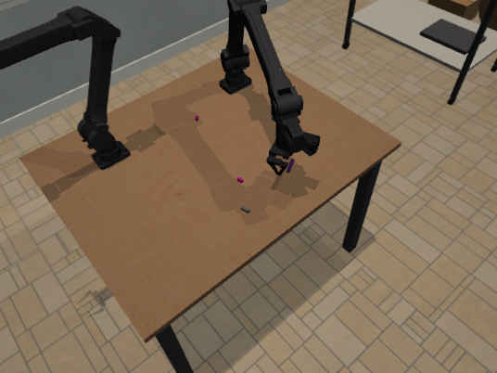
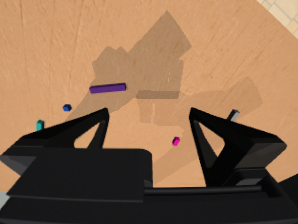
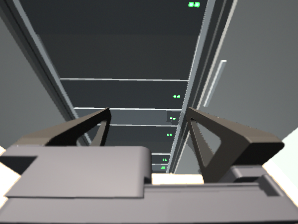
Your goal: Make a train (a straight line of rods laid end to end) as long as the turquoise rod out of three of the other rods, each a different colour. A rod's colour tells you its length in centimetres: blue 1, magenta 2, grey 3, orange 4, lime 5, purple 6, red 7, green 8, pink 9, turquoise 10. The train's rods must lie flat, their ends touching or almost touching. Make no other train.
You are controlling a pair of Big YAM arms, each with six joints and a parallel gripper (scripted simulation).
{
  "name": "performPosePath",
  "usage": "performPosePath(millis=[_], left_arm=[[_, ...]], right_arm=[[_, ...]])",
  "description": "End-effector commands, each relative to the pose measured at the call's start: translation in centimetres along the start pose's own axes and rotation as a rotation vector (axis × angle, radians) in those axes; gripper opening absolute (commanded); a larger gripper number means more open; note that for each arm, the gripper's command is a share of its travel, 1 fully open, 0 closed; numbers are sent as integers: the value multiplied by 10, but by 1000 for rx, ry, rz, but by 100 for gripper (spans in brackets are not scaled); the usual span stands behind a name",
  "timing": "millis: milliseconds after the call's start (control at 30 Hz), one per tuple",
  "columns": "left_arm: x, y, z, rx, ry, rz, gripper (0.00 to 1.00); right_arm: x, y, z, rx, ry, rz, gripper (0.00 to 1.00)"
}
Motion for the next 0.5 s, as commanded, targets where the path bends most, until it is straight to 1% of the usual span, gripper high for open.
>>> performPosePath(millis=[0, 100, 167, 200, 300, 367, 400, 467], left_arm=[[-3, 12, -12, 24, -25, -166, 100], [-2, 22, -11, 25, -24, -254, 100], [-2, 22, -11, 25, -24, -254, 100], [1, 23, -10, 25, -24, -290, 100], [-1, 34, -10, 25, -23, -370, 100], [1, 32, -6, 20, -18, -373, 100], [3, 30, 4, 6, -7, -368, 100], [5, 29, 6, 0, -2, -364, 100]], right_arm=[[-10, -7, -4, 16, -36, 12, 100], [-10, -7, -4, 16, -36, 12, 100], [-10, -7, -4, 16, -36, 12, 100], [-10, -7, -4, 16, -36, 12, 100], [-10, -7, -4, 16, -36, 12, 100], [-10, -7, -4, 16, -36, 12, 100], [-10, -7, -4, 16, -36, 12, 100], [-10, -7, -4, 16, -36, 12, 100]])
Point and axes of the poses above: on each arm, the point where the finger pads meet when closed, its own z axis out along the fingers, its own y axis across the jaws, x = y × z, the point moved 6 cm from there along -z, back along the fingers, and after that the axes turned 4 degrees about z, right-handed, at the moved point
